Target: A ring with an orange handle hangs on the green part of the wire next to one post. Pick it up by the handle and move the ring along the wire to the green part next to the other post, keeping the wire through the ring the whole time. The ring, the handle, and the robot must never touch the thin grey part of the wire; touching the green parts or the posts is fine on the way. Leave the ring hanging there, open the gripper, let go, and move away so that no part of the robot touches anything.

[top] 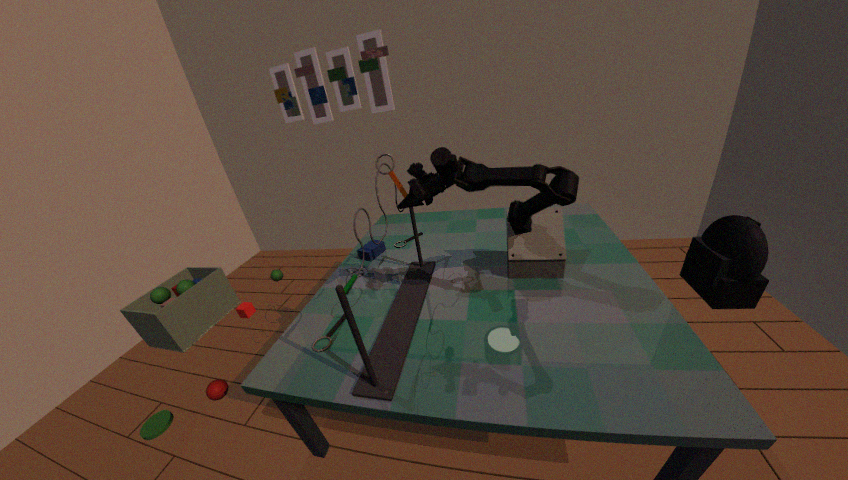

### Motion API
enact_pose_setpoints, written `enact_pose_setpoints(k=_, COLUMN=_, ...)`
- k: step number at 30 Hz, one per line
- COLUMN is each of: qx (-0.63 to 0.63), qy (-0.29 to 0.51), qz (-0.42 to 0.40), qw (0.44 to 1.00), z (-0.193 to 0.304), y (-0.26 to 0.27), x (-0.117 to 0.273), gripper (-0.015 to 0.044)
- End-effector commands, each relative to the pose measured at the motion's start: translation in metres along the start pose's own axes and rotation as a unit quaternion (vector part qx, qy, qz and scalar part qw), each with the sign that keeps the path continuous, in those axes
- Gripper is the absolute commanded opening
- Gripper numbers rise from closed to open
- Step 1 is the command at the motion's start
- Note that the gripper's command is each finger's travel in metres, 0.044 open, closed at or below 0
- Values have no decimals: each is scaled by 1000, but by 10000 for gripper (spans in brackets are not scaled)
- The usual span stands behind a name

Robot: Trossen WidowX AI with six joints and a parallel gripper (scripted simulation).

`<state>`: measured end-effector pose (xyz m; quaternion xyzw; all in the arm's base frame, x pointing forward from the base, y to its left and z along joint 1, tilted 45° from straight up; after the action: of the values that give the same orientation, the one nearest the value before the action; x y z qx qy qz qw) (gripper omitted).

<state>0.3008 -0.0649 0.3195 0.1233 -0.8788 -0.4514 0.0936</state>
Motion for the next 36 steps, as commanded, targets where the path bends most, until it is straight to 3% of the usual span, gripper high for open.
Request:
enact_pose_setpoints(k=1, qx=-24, qy=-6, qz=-14, qw=1000, z=0, y=2, x=0, gripper=-150)
enact_pose_setpoints(k=36, qx=-213, qy=-54, qz=-106, qw=970, z=-1, y=10, x=-1, gripper=-150)
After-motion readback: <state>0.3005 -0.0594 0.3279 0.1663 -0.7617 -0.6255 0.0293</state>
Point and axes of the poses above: the point midway between the two fingers, 35 mm back from their tips, its own x axis back along the fingers, its own y axis across the jaws, z = x × y, the point moved 5 cm from there along x, back along the fingers, and after that the axes turned 14 degrees about x, right-handed, at the moved point
